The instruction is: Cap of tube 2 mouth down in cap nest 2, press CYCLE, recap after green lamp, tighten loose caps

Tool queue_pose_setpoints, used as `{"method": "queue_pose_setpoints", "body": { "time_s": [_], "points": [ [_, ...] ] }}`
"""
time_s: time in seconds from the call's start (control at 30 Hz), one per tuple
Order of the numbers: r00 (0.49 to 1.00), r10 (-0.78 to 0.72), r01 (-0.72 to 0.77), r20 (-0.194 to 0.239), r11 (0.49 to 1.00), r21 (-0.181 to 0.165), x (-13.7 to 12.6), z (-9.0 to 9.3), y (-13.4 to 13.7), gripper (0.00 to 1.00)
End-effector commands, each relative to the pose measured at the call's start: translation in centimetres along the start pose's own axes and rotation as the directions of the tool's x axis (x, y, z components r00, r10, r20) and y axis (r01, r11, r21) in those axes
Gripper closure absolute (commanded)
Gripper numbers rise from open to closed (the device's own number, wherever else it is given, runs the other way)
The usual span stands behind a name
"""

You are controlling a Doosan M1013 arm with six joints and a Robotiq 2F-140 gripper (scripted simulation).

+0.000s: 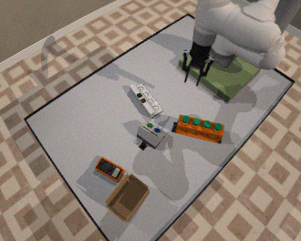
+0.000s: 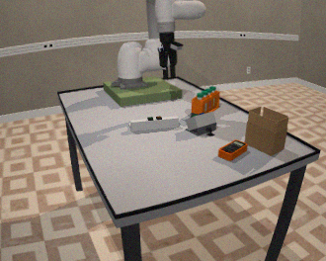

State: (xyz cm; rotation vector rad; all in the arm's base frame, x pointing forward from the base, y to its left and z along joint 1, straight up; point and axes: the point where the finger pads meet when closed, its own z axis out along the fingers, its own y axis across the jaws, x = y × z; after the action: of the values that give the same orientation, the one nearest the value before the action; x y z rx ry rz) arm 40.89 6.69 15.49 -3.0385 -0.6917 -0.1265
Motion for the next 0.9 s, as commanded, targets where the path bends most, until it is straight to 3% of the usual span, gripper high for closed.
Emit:
{"method": "queue_pose_setpoints", "body": {
  "time_s": [0.0, 0.17, 0.33, 0.67, 0.73, 0.87],
  "points": [
    [0.989, -0.150, 0.150, 0.003, 0.989, 0.009, 1.0, 0.0, 0.4, 0.59],
    [0.969, -0.248, 0.248, 0.007, 0.969, 0.010, 1.6, 0.1, 0.7, 0.59],
    [0.914, -0.405, 0.405, 0.013, 0.914, 0.014, 2.8, 0.3, 1.3, 0.59],
    [0.731, -0.682, 0.681, 0.023, 0.732, 0.027, 5.3, 0.8, 2.4, 0.59],
    [0.731, -0.682, 0.681, 0.023, 0.732, 0.027, 5.3, 0.8, 2.4, 0.59],
    [0.634, -0.773, 0.772, 0.024, 0.635, 0.035, 6.5, 1.2, 3.0, 0.59]
  ]
}}
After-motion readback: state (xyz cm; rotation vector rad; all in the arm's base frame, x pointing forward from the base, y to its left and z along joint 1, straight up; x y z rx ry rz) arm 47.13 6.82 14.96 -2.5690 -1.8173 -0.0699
